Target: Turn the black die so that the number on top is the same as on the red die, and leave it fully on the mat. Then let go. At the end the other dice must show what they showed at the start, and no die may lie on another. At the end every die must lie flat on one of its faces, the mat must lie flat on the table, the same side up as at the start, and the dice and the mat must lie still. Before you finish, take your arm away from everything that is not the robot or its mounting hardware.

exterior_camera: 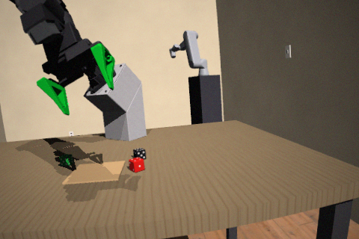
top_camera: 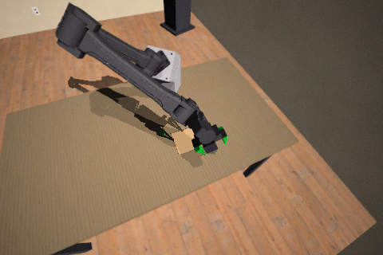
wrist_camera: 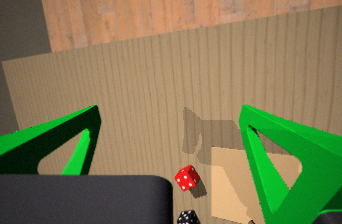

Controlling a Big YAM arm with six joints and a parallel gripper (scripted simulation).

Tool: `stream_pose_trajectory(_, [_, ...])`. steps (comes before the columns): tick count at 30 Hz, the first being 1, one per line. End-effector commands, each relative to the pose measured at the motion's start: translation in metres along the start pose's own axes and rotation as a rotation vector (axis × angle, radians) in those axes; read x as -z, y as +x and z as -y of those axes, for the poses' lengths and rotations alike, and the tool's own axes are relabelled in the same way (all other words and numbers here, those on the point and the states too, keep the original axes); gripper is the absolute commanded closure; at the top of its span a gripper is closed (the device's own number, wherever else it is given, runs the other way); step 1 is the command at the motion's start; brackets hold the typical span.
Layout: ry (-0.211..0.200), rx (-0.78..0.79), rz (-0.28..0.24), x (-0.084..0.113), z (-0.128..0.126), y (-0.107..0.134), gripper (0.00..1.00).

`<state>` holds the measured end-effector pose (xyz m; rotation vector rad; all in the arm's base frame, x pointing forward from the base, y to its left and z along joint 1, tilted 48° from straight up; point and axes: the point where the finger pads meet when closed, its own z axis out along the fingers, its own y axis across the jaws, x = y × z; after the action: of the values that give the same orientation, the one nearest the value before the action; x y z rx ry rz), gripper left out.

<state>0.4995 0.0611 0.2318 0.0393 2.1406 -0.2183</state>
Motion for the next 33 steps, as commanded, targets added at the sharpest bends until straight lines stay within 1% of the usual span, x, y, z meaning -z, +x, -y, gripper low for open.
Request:
stream_pose_trajectory(1, [-0.009,0.042,-0.107,-0.006,-0.034,0.052,0.00])
stream_pose_trajectory(2, [0.024,0.089,-0.168,-0.007,-0.040,0.085,0.00])
stream_pose_trajectory(3, [0.024,0.089,-0.168,-0.007,-0.040,0.085,0.00])
stream_pose_trajectory(5, [0.088,0.186,-0.266,-0.002,-0.046,0.142,0.00])
stream_pose_trajectory(7, [0.088,0.186,-0.266,-0.002,-0.046,0.142,0.00])
stream_pose_trajectory(9, [0.147,0.281,-0.335,0.006,-0.045,0.186,0.00])
stream_pose_trajectory(11, [0.197,0.366,-0.380,0.014,-0.041,0.219,0.00])
stream_pose_trajectory(13, [0.237,0.437,-0.409,0.023,-0.036,0.242,0.00])
stream_pose_trajectory(15, [0.267,0.493,-0.426,0.029,-0.031,0.258,0.00])
stream_pose_trajectory(17, [0.287,0.532,-0.436,0.034,-0.028,0.268,0.00])
stream_pose_trajectory(19, [0.299,0.553,-0.439,0.036,-0.026,0.272,0.00])
stream_pose_trajectory(20, [0.298,0.546,-0.426,0.034,-0.032,0.264,0.00])
stream_pose_trajectory(21, [0.294,0.532,-0.408,0.036,-0.033,0.257,0.00])
stream_pose_trajectory(24, [0.298,0.531,-0.409,0.037,-0.031,0.258,0.00])
stream_pose_trajectory(25, [0.311,0.528,-0.425,0.034,-0.025,0.261,0.00])
stream_pose_trajectory(27, [0.312,0.535,-0.433,0.033,-0.024,0.264,0.00])
stream_pose_trajectory(33, [0.310,0.535,-0.430,0.033,-0.025,0.264,0.00])
